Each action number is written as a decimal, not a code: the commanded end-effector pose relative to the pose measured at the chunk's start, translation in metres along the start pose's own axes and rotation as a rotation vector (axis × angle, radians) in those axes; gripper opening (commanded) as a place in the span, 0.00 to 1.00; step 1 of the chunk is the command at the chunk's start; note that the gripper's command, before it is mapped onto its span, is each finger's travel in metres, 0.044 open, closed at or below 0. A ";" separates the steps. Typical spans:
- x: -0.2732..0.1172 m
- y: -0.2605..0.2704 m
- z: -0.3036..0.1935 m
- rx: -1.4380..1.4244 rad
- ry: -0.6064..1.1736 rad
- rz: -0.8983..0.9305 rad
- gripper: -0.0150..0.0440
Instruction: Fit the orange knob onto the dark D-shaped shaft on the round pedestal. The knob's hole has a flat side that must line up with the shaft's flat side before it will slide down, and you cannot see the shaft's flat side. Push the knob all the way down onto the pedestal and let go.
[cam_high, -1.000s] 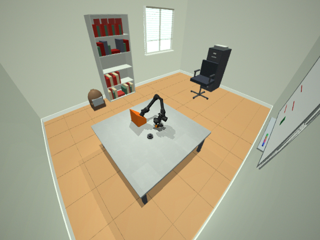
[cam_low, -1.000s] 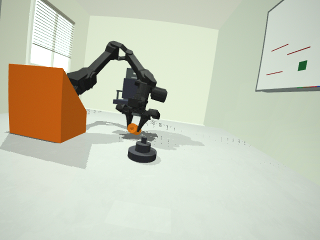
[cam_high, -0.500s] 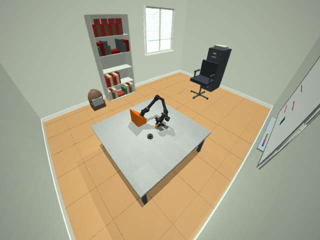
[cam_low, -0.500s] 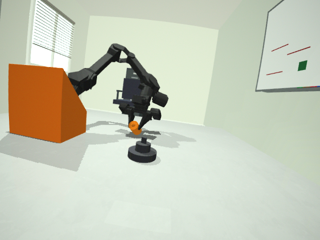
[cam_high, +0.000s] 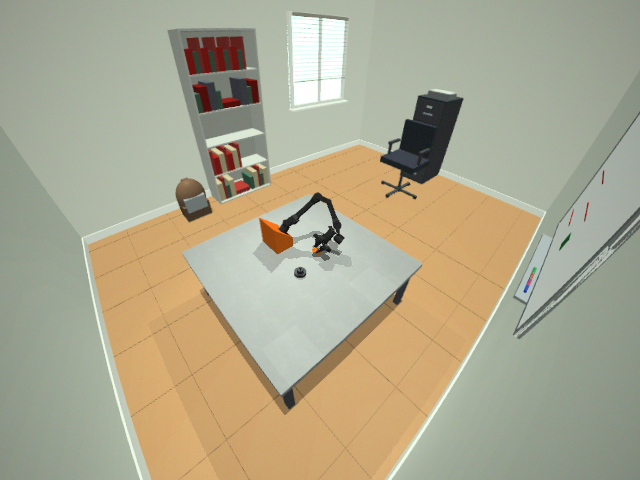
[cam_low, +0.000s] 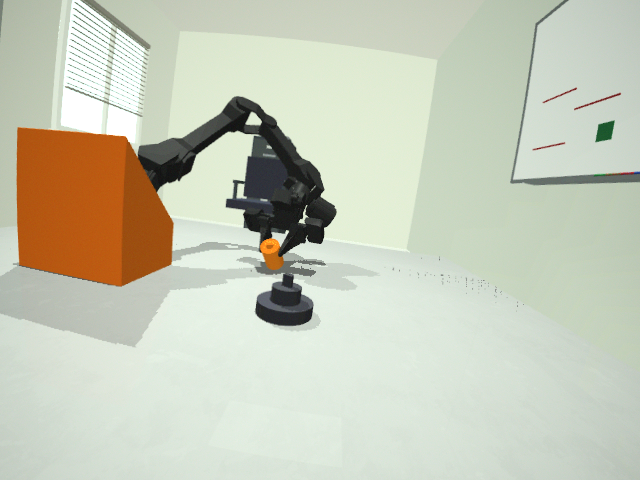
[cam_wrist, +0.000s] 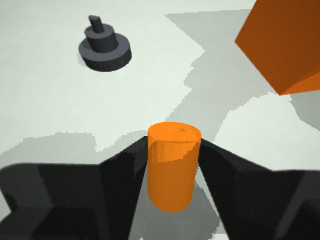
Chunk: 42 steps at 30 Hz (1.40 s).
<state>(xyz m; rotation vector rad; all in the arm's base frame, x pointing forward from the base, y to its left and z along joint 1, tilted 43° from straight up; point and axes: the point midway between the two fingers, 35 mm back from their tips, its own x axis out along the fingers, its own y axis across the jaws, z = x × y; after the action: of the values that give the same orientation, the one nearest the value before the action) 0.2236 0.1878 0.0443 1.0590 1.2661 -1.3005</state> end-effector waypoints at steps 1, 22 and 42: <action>-0.003 0.000 -0.003 0.002 -0.070 0.003 0.56; -0.012 0.000 -0.014 0.001 -0.267 0.003 0.60; -0.012 0.000 -0.014 0.001 -0.267 0.003 0.69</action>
<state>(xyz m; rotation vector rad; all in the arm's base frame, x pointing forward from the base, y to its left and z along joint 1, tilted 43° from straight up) 0.2245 0.2029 0.0551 0.8569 1.0644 -1.3898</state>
